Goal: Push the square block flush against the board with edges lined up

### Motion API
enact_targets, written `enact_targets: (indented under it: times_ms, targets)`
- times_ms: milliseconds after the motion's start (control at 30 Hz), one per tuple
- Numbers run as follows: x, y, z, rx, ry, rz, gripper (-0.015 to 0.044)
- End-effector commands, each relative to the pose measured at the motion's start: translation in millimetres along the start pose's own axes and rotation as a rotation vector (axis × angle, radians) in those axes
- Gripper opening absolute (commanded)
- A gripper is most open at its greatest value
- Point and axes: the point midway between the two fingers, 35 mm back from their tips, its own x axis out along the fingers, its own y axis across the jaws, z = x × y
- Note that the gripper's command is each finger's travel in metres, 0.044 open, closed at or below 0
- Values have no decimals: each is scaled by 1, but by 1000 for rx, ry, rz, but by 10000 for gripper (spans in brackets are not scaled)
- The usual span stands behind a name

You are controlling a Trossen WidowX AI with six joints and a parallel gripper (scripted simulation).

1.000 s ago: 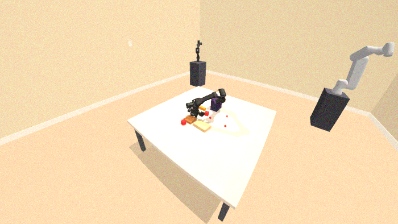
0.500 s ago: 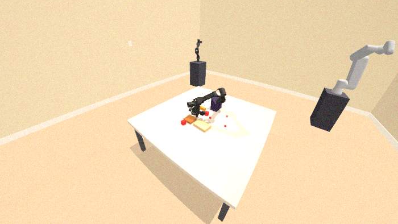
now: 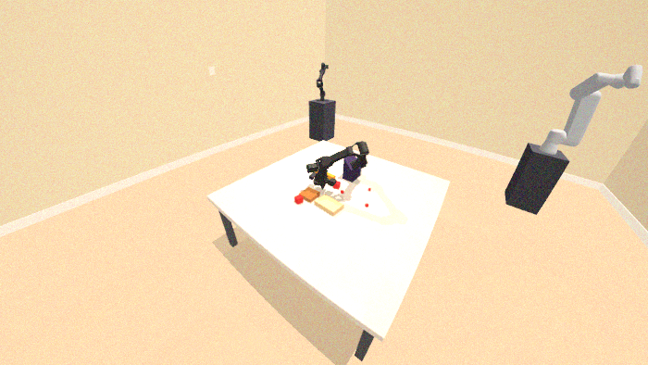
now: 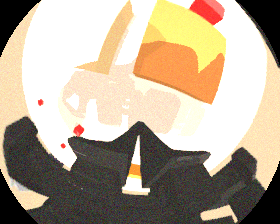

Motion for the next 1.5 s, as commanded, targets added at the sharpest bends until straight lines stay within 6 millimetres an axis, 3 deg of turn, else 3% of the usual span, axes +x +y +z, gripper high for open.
enact_targets:
  times_ms: [0, 67, 233, 533, 1033, 1467]
  targets:
    - [-38, -2, 4, -13, -16, -15, 0]
    - [-50, -1, 3, -15, -15, -15, 0]
    - [-50, 0, 3, -21, -15, -16, 0]
    - [-54, 35, 39, -296, -8, -40, 0]
    - [-54, 119, 88, -802, 1, -51, 0]
    - [-50, 209, 109, -1245, -6, -28, 0]
